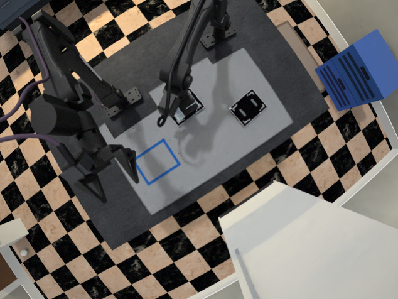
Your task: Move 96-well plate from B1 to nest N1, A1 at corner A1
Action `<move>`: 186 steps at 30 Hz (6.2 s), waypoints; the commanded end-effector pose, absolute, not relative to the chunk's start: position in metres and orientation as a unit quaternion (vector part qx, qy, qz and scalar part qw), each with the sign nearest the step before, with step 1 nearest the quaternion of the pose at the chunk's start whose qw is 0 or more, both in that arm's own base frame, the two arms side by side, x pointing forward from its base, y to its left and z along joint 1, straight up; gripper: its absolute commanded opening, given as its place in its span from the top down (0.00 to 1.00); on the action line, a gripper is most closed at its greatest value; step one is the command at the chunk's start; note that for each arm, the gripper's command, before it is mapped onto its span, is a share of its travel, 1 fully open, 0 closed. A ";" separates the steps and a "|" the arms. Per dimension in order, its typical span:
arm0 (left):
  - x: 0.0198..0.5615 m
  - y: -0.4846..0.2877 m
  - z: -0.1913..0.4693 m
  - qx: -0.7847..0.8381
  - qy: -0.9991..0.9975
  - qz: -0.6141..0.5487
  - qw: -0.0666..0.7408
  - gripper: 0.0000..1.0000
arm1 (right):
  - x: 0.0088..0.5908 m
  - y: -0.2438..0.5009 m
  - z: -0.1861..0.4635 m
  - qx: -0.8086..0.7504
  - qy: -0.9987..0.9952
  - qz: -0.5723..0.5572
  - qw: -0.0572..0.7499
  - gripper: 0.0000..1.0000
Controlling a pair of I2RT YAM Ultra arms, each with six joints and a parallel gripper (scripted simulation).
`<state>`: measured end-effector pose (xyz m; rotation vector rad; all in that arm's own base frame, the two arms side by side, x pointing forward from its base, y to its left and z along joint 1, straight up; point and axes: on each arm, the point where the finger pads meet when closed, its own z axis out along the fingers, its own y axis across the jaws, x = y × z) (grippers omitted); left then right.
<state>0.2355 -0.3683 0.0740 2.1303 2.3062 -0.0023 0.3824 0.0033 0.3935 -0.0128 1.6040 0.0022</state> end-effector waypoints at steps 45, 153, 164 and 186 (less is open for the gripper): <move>0.232 -0.370 0.030 0.683 0.730 0.001 0.001 0.09 | 0.381 -0.001 0.417 0.002 0.700 -0.002 0.715 0.00; 0.410 -0.111 0.058 0.663 0.749 -0.004 0.012 0.23 | 0.189 0.295 0.231 -0.379 0.720 0.301 0.496 0.00; 0.415 -0.106 0.061 0.655 0.756 0.005 0.024 0.23 | 0.191 0.294 0.228 -0.380 0.723 0.297 0.495 0.00; 0.404 -0.106 0.018 0.654 0.756 -0.013 -0.005 0.23 | 0.191 0.294 0.228 -0.380 0.723 0.297 0.495 0.00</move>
